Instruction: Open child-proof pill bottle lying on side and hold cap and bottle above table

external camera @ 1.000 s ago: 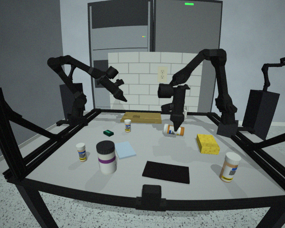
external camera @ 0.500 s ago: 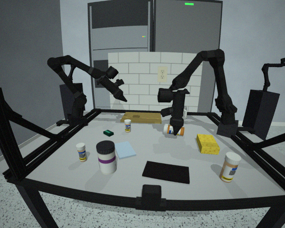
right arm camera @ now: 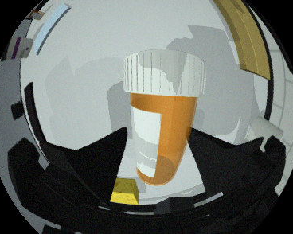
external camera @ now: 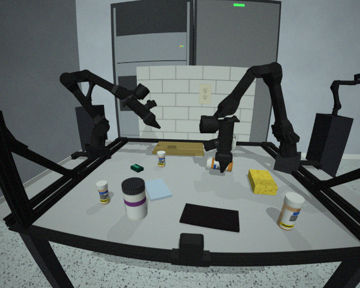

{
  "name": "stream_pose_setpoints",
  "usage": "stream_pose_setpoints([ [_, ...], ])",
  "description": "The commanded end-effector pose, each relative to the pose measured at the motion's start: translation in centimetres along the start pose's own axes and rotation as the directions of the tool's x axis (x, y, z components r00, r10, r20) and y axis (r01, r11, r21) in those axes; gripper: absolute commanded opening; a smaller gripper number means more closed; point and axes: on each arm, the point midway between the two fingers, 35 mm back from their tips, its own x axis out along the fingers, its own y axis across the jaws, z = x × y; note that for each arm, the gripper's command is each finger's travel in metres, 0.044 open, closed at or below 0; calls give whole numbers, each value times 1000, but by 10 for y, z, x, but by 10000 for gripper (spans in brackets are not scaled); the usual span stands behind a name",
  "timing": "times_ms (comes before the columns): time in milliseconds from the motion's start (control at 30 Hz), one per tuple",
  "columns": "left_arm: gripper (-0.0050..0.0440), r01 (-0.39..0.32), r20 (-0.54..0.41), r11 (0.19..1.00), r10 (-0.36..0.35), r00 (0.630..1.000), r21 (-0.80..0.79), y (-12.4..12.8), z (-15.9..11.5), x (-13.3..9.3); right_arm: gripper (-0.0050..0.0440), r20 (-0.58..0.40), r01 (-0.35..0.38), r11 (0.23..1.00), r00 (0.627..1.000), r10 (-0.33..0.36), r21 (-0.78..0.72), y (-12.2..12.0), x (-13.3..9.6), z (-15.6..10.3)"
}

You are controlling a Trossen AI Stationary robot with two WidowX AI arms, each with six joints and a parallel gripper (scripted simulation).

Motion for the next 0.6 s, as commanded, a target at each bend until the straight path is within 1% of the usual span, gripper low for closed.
stream_pose_setpoints([
  [0, 440, 0, 0, 1000, 0, 1000, 0, 0, 0, 0, 248, -4, -2, 1000, 1000, 2, -4, 0, 1, -1],
  [33, 440, 0, 0, 1000, 0, 1000, 0, 0, 0, 0, 224, -4, -2, 1000, 1000, 2, -4, 0, 1, -1],
  [67, 440, 0, 0, 1000, 0, 1000, 0, 0, 0, 0, 244, -4, -2, 1000, 1000, 2, -4, 0, 1, -1],
  [100, 440, 0, 0, 1000, 0, 1000, 0, 0, 0, 0, 252, -4, -2, 1000, 1000, 2, -4, 0, 1, -1],
  [267, 440, 0, 0, 1000, 0, 1000, 0, 0, 0, 0, 219, -4, -2, 1000, 1000, 2, -4, 0, 1, -1],
  [333, 440, 0, 0, 1000, 0, 1000, 0, 0, 0, 0, 219, -4, -2, 1000, 1000, 2, -4, 0, 1, -1],
  [533, 440, 0, 0, 1000, 0, 1000, 0, 0, 0, 0, 179, -4, -2, 1000, 1000, 2, -4, 0, 1, -1],
  [567, 440, 0, 0, 1000, 0, 1000, 0, 0, 0, 0, 179, -4, -2, 1000, 1000, 2, -4, 0, 1, -1],
])
